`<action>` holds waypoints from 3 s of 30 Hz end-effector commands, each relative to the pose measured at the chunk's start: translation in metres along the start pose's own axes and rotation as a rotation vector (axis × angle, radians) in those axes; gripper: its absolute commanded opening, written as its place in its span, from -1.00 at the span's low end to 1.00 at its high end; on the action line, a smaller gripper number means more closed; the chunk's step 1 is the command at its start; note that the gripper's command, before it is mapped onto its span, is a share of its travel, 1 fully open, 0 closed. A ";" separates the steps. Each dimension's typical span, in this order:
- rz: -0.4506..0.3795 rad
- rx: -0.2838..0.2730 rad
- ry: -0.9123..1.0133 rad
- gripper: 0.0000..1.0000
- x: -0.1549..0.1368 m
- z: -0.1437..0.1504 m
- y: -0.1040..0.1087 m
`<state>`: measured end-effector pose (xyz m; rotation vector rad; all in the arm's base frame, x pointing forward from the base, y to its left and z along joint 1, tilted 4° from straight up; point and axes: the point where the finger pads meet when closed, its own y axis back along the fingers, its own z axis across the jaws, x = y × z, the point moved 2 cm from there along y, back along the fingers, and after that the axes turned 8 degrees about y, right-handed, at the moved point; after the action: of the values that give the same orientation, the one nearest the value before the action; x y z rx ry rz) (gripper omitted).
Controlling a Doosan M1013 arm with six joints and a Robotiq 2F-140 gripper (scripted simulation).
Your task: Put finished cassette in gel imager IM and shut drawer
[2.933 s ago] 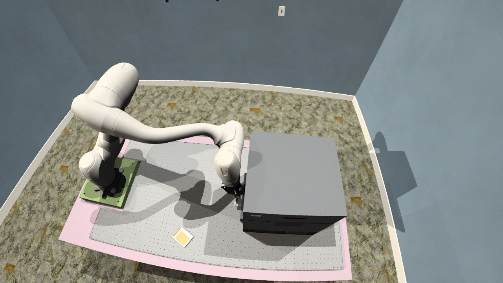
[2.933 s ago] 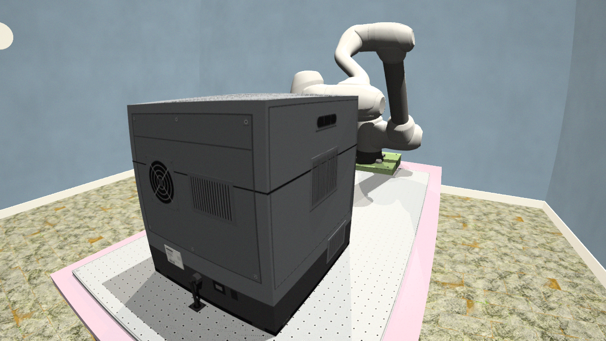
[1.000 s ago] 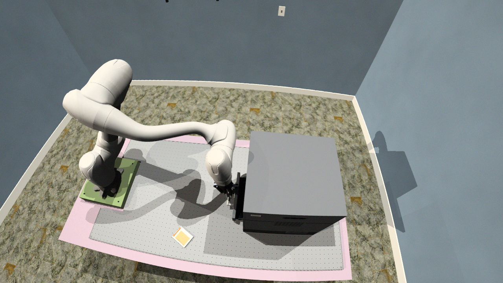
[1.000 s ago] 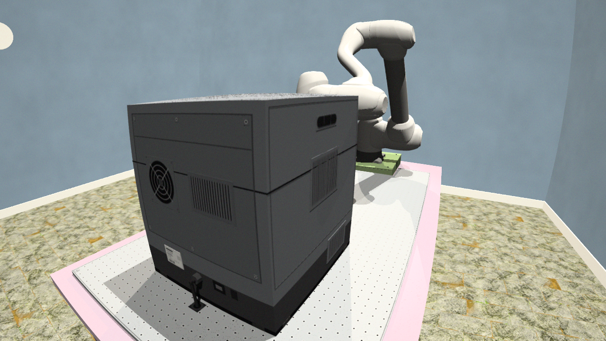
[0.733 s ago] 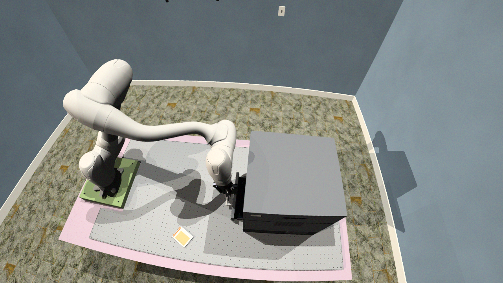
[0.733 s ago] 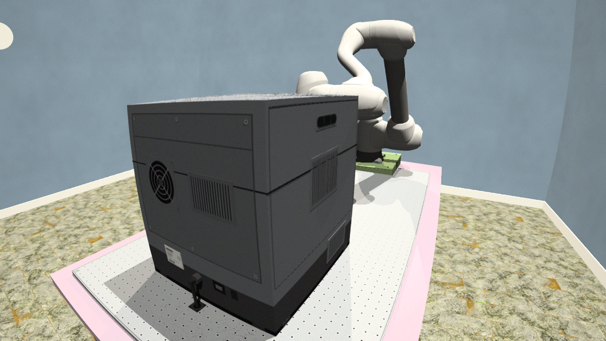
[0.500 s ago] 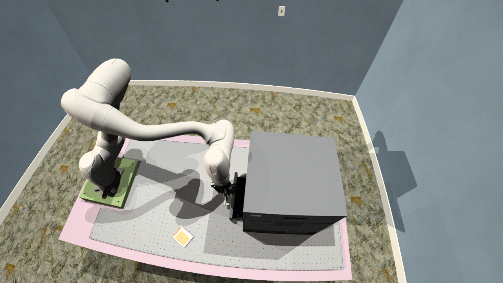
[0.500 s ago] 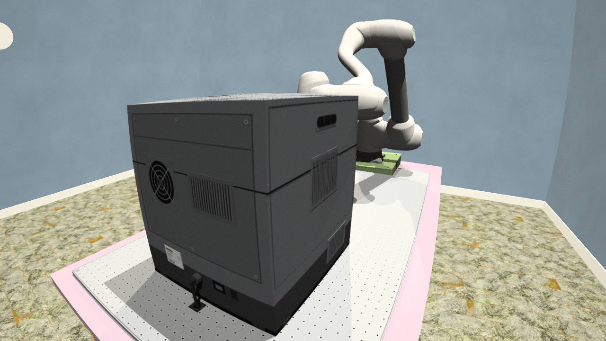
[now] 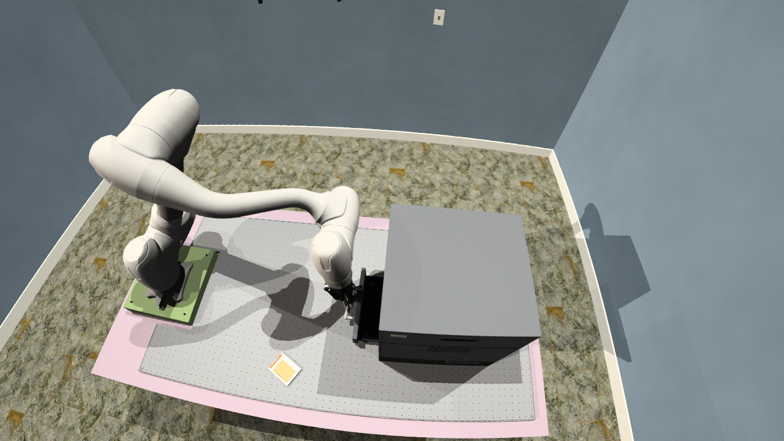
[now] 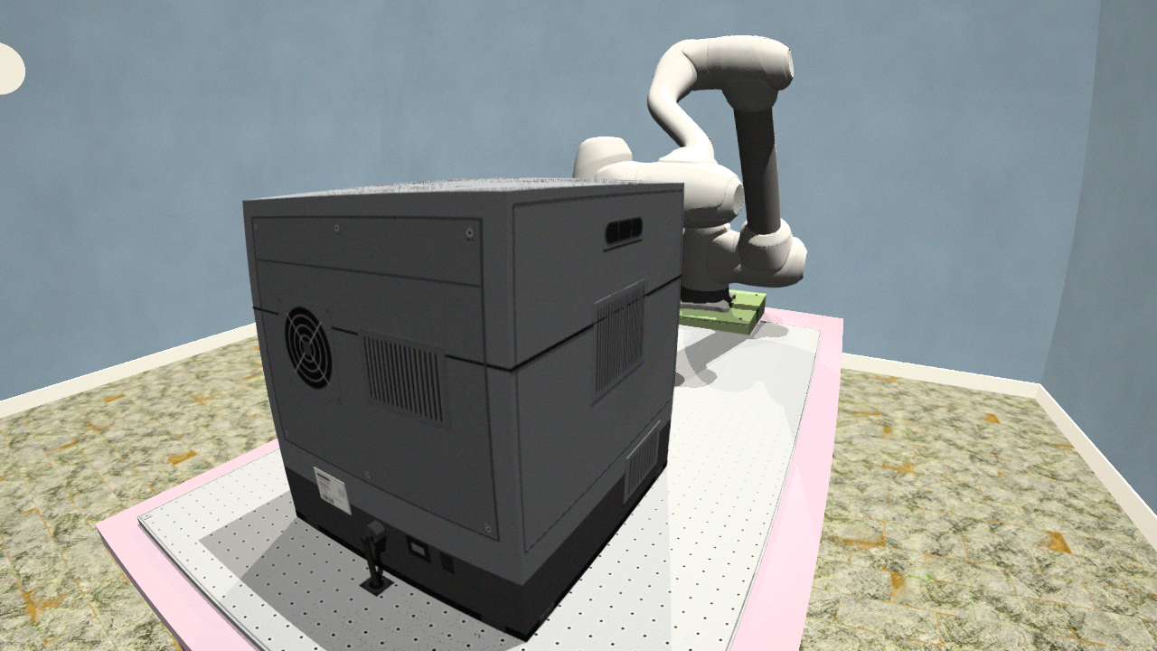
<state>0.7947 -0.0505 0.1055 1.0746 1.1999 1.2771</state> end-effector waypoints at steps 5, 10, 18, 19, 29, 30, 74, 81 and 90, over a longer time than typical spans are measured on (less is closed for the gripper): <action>0.000 0.000 0.000 -0.80 0.001 -0.009 0.000; 0.000 0.000 0.000 -0.80 0.002 -0.013 0.001; 0.003 0.022 0.000 -0.80 0.003 -0.021 0.001; 0.003 0.022 0.000 -0.80 0.003 -0.022 0.001; 0.003 0.022 0.000 -0.80 0.005 -0.033 0.002; 0.003 0.022 0.000 -0.80 0.005 -0.034 0.002; 0.006 0.043 0.000 -0.80 0.012 -0.085 0.004; 0.006 0.043 0.000 -0.80 0.013 -0.091 0.004; 0.006 0.043 0.000 -0.80 0.015 -0.103 0.005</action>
<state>0.6929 -0.0431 0.0994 1.1103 1.2299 1.2609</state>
